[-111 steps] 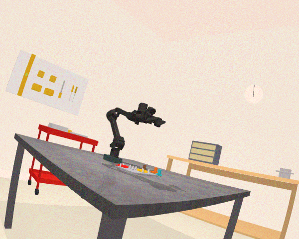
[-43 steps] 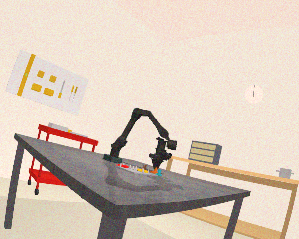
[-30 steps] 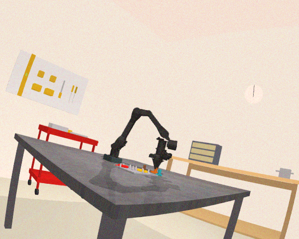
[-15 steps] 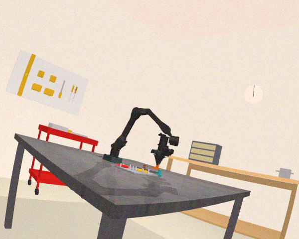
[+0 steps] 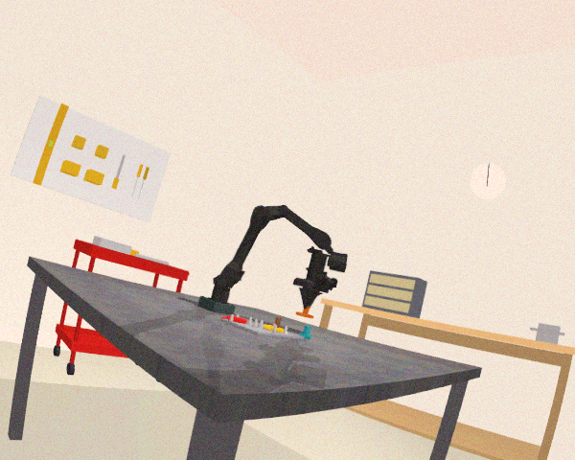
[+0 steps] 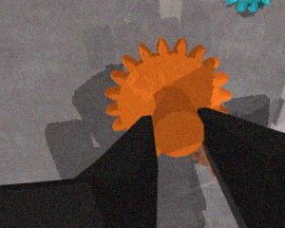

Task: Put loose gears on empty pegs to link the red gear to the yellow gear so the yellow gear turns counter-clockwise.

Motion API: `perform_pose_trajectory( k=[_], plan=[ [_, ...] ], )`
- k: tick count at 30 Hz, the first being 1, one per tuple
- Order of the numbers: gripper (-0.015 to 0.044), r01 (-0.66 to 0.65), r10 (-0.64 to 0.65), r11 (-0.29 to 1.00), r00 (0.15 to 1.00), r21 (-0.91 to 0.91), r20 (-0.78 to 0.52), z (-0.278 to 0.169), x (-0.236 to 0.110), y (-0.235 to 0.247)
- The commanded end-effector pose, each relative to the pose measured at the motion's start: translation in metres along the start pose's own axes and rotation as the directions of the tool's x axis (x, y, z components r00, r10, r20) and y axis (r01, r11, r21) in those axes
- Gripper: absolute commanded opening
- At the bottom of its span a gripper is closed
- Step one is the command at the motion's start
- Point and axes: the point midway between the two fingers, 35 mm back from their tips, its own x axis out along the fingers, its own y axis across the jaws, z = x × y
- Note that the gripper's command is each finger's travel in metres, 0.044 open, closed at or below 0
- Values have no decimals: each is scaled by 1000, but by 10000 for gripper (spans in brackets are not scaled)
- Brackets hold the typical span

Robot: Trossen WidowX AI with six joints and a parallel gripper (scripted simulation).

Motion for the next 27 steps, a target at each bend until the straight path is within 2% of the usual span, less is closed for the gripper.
perform_pose_trajectory(
  k=[1,27],
  plan=[
    [0,-1,0,1000,1000,5,6,1,-10,0],
    [0,0,0,1000,1000,4,5,-7,-70,-2]
  ],
)
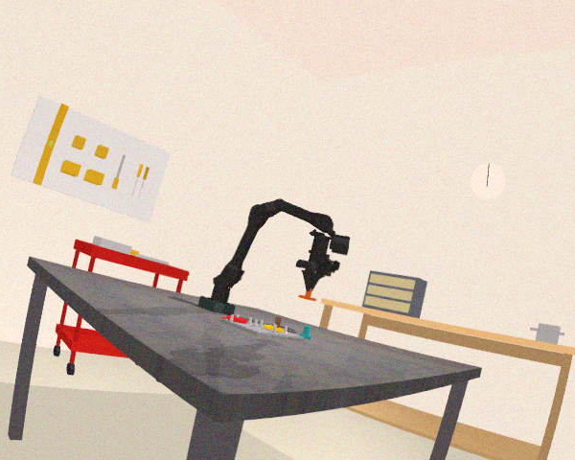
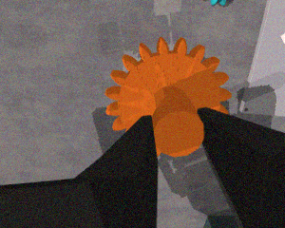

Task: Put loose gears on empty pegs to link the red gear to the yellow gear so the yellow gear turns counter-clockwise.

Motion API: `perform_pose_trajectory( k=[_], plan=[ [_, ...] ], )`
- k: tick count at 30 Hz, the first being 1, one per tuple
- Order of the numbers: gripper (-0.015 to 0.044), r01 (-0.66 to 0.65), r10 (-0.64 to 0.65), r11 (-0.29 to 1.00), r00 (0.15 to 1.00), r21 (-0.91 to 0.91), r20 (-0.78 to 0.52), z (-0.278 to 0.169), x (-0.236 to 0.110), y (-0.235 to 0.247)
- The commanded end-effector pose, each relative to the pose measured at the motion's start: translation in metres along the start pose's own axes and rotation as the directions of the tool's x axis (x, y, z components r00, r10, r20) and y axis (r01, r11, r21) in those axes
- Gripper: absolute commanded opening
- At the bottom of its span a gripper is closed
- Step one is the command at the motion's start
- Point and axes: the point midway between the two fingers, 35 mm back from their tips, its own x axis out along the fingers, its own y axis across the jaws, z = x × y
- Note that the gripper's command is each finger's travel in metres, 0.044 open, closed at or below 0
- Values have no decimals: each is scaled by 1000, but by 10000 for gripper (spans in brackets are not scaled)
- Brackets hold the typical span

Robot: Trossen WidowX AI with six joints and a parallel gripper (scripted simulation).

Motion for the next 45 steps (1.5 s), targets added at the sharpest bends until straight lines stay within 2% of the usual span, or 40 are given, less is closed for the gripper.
perform_pose_trajectory(
  k=[1,7,45],
  plan=[
    [0,0,0,1000,1000,5,5,-1,-10,0],
    [0,0,0,1000,1000,5,5,-2,-15,-2],
    [0,9,-9,1000,1000,5,4,5,17,-90]
  ],
)
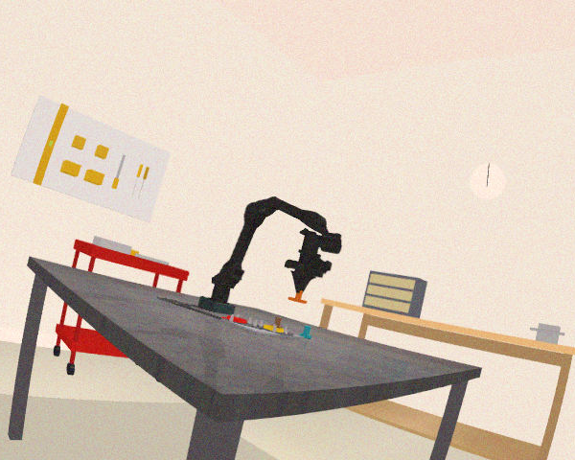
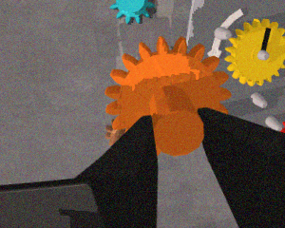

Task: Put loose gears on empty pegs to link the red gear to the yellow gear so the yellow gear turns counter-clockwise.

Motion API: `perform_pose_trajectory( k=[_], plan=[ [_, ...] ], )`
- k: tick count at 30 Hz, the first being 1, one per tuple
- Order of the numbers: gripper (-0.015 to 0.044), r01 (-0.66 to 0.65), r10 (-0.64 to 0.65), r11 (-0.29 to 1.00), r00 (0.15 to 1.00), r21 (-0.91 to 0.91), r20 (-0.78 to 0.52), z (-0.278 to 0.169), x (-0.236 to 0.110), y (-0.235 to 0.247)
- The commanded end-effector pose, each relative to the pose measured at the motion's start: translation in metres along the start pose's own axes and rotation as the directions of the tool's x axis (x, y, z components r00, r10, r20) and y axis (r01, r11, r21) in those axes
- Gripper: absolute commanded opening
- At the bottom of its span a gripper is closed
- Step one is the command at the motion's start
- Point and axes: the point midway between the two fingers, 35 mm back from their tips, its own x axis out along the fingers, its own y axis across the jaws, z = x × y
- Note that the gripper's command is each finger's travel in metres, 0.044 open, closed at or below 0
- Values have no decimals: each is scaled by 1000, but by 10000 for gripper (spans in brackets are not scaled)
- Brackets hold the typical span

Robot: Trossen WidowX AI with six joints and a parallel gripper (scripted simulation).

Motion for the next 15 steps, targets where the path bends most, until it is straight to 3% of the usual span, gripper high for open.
perform_pose_trajectory(
  k=[1,15],
  plan=[
    [0,-2,2,1000,1000,-3,-2,-1,4,-8],
    [0,1,-1,1000,1000,-3,-2,-6,16,-41]
  ],
)
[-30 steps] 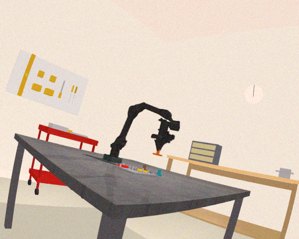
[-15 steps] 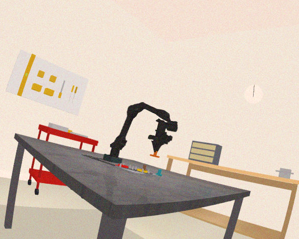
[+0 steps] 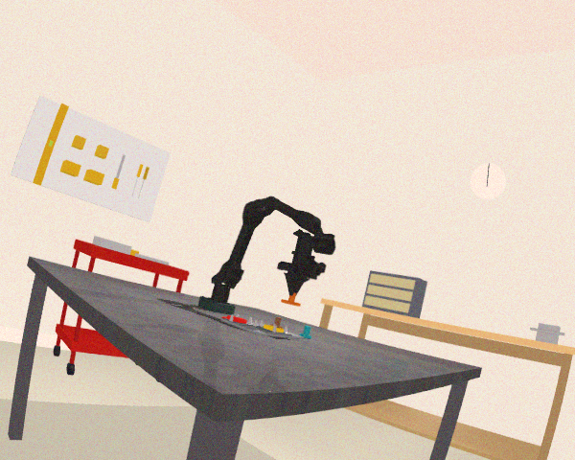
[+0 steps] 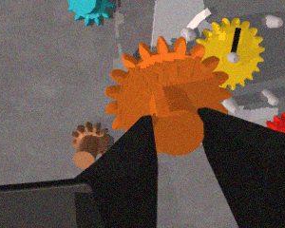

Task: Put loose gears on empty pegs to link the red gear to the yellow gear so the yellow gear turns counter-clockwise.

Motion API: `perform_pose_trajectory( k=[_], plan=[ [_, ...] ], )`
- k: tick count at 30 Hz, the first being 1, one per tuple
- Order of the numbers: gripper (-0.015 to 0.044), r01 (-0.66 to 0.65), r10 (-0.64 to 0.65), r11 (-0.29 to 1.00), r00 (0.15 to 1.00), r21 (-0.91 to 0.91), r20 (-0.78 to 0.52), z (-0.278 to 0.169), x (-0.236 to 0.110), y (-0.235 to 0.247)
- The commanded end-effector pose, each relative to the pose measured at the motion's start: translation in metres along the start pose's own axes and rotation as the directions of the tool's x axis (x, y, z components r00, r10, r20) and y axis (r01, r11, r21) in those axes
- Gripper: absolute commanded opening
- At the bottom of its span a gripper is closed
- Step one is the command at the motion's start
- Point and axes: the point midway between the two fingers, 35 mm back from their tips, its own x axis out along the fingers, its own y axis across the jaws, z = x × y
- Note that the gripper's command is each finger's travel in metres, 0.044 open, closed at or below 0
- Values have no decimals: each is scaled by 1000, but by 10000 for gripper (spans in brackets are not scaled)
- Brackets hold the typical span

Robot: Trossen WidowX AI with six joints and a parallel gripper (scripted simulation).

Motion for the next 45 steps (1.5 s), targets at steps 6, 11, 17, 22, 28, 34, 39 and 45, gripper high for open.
perform_pose_trajectory(
  k=[6,11,17,22,28,34,39,45],
  plan=[
    [0,-9,9,1000,1000,6,-5,-6,7,-18],
    [0,-11,12,1000,1000,11,-6,-9,11,-29],
    [0,-9,9,1000,1000,9,-5,-14,16,-42],
    [0,-6,6,1000,1000,7,-5,-18,21,-53],
    [0,-4,4,1000,1000,4,-4,-23,26,-66],
    [0,-1,1,1000,1000,2,-4,-29,31,-78],
    [0,2,-2,1000,1000,0,-4,-35,35,-88],
    [0,5,-5,1000,1000,-2,-3,-42,40,-100]
  ],
)
